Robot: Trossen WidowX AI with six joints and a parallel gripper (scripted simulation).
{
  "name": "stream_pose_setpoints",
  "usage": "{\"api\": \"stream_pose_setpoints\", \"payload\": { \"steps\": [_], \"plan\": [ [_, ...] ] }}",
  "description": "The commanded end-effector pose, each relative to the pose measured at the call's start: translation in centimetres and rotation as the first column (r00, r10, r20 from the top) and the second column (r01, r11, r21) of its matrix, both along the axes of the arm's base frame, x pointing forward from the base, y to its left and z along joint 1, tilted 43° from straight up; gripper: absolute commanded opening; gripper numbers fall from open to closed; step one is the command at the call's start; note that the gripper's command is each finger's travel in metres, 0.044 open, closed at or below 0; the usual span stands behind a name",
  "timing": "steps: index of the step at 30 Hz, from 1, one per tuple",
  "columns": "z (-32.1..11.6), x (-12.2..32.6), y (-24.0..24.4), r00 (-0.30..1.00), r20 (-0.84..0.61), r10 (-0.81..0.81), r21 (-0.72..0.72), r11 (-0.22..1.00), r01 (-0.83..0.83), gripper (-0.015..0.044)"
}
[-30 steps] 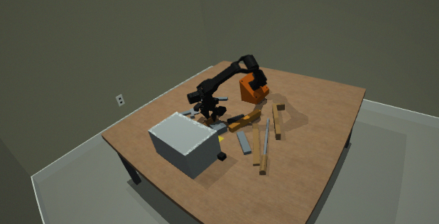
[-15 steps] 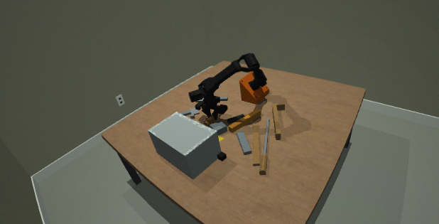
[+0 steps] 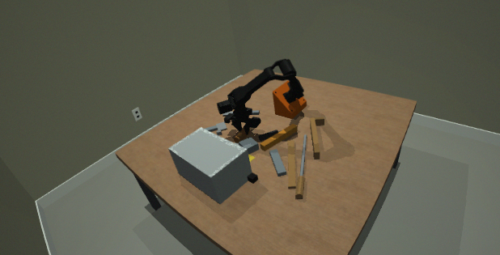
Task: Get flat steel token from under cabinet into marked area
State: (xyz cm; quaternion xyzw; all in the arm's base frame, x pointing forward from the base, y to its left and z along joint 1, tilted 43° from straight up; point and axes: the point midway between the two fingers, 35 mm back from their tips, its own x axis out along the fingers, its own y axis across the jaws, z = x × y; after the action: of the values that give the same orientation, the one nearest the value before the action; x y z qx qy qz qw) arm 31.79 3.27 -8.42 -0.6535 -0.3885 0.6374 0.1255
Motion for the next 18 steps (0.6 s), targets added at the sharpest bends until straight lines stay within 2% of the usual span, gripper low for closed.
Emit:
{"api": "stream_pose_setpoints", "payload": {
  "steps": [1, 18],
  "plan": [
    [-0.2, -0.7, -0.2, 1.0, -0.003, 0.001, 0.001, 1.0, -0.001, 0.0],
    [-0.6, -2.7, -1.0, 1.0, -0.004, 0.001, 0.001, 1.0, -0.001, 0.0]
  ]
}}
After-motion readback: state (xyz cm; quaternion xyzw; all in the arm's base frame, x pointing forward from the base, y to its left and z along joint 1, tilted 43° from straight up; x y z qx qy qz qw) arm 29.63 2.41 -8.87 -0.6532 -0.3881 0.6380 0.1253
